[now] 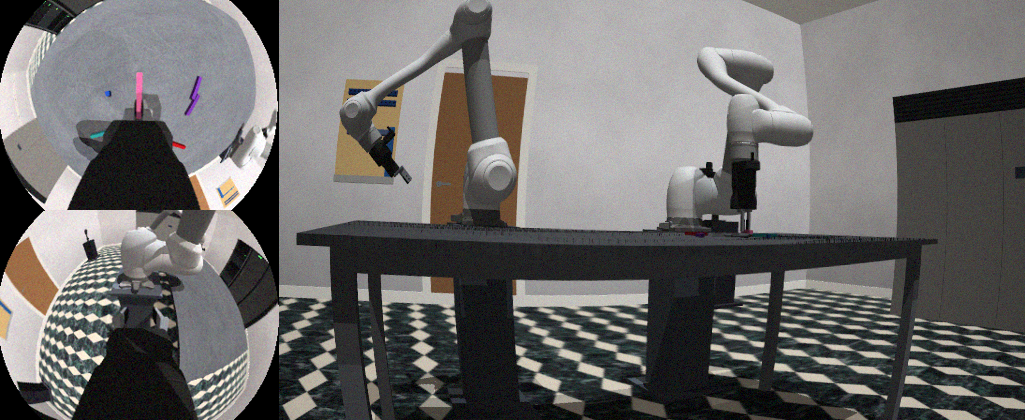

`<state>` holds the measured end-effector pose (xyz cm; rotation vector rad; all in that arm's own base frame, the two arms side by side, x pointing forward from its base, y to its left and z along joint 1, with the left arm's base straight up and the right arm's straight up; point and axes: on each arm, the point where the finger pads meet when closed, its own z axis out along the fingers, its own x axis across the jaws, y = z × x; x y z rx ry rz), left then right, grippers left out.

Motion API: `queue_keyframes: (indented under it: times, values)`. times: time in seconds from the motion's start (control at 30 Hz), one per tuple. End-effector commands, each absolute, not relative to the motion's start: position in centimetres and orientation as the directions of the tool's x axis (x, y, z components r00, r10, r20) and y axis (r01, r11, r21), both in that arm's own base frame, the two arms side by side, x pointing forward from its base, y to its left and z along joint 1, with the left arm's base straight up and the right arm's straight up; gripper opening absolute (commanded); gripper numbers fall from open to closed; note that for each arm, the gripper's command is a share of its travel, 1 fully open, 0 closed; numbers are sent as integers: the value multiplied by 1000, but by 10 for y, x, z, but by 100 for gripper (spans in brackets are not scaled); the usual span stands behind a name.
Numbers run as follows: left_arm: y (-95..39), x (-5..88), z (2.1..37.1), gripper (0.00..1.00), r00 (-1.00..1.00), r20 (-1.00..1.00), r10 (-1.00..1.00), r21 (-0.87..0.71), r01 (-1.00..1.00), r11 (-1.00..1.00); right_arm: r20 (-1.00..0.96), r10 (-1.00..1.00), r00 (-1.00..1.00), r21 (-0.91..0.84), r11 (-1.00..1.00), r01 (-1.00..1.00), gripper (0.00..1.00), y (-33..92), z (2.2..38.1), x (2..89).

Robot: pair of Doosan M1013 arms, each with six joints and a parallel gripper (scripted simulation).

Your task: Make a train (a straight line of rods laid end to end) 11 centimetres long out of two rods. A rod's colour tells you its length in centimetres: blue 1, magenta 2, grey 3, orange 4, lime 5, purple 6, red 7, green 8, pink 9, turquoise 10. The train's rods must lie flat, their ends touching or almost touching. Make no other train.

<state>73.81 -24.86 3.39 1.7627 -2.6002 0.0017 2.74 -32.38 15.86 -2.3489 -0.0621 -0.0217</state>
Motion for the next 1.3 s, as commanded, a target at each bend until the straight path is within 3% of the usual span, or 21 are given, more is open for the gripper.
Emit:
queue_keyframes:
  times: [0.0, 1.27]
  values:
    - [-251, 736, 33, 24, -373, -1, -928, -1, -928, 373, 38, 26, 999, -706, -707, 45, 100, -323, 159, 30]
    - [-255, 736, 33, 24, -374, -1, -927, -1, -927, 374, 38, 26, 999, -706, -707, 45, 100, -323, 159, 30]
